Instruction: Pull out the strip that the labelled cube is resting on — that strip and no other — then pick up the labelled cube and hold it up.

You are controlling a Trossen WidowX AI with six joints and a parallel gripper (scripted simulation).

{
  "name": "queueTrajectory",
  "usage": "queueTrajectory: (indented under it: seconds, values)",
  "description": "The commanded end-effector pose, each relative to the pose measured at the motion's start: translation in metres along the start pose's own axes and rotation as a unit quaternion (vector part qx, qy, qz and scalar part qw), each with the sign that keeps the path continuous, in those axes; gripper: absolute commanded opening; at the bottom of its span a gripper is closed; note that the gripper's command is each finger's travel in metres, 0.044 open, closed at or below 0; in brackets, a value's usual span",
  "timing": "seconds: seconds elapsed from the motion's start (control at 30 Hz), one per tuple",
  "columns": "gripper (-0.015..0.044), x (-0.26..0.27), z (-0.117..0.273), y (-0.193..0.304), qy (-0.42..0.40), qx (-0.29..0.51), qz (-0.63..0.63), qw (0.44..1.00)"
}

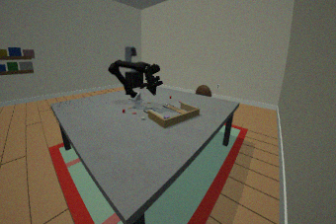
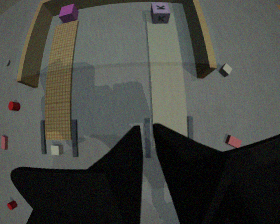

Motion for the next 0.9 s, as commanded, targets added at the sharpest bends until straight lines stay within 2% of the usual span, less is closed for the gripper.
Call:
queueTrajectory:
  seconds: [0.0,0.07,0.13,0.87]
  values:
    - [0.0,-0.029,-0.038,-0.017,0.014,0.154,-0.022,0.988]
    - [0.0,-0.041,-0.05,-0.02,0.02,0.206,-0.031,0.978]
    - [0.0,-0.043,-0.054,-0.023,0.022,0.222,-0.034,0.974]
    - [0.0,-0.043,-0.074,-0.016,0.022,0.224,-0.034,0.974]
Point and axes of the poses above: the point midway between the two fingers, 35 mm back from their tips, its own z axis back along the fingers, its own x axis across the jaws, y = z × x, the point moved 9 cm from there along z, back along the fingers, and after that the axes turned 1 degree about -z, right-handed, at the moved point
